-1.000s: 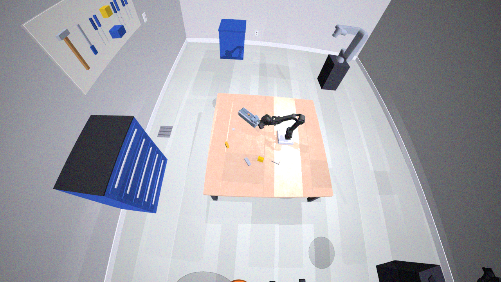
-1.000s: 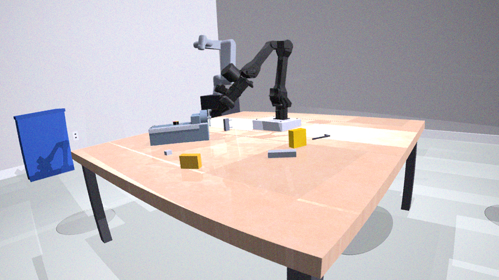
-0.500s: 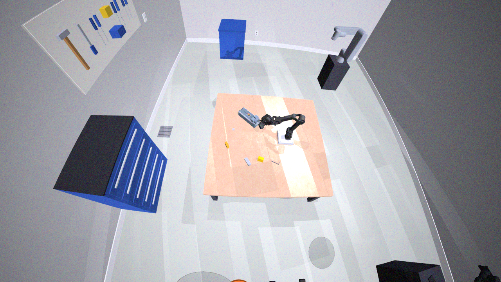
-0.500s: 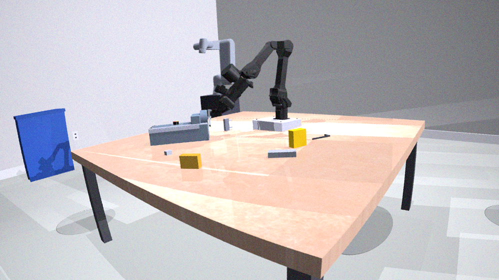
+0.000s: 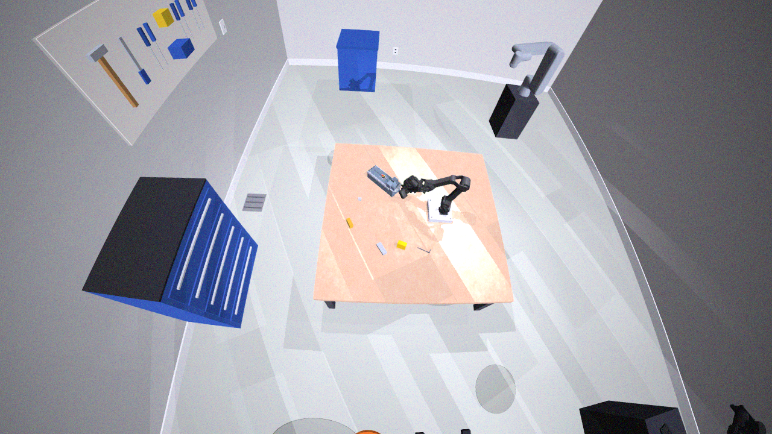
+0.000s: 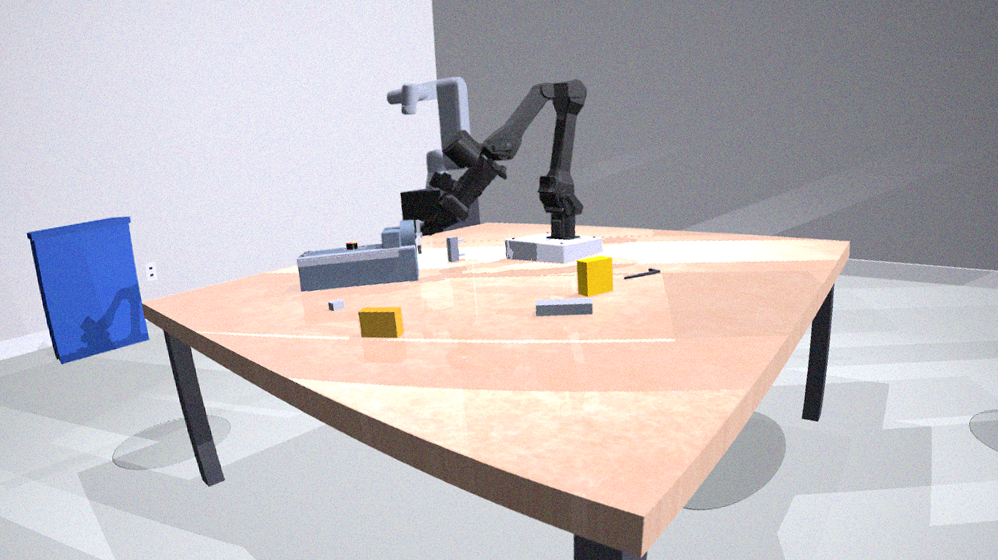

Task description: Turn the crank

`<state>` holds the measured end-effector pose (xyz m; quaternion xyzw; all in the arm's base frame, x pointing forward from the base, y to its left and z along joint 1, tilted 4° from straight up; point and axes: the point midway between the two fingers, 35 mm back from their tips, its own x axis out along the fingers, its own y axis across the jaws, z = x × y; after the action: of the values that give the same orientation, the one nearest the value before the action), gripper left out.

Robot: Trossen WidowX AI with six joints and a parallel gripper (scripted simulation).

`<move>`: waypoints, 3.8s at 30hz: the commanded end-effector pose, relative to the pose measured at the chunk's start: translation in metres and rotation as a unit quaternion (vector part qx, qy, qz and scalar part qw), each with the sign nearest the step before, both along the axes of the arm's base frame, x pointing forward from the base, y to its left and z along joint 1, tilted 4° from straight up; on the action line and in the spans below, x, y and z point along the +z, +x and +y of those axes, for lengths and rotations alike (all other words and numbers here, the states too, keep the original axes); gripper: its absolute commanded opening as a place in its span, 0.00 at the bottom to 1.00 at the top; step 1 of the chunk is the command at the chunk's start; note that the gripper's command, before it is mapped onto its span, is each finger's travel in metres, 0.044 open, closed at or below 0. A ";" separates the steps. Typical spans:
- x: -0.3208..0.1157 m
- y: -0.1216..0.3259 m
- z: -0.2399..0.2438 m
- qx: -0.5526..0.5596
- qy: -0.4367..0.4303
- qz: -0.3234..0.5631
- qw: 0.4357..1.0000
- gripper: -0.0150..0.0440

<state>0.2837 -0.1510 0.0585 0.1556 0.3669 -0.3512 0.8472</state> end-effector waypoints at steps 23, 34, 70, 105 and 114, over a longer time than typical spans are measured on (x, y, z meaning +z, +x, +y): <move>-0.029 -0.009 -0.008 -0.007 0.000 0.007 1.000 0.25; -0.046 -0.003 0.000 -0.007 0.000 0.007 1.000 0.25; -0.052 0.021 0.023 -0.007 0.001 0.006 1.000 0.25; -0.049 0.026 0.027 -0.007 0.001 0.006 1.000 0.25; -0.048 0.027 0.028 -0.007 0.002 0.006 1.000 0.25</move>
<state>0.3045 -0.1288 0.0078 0.1551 0.3752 -0.3680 0.8365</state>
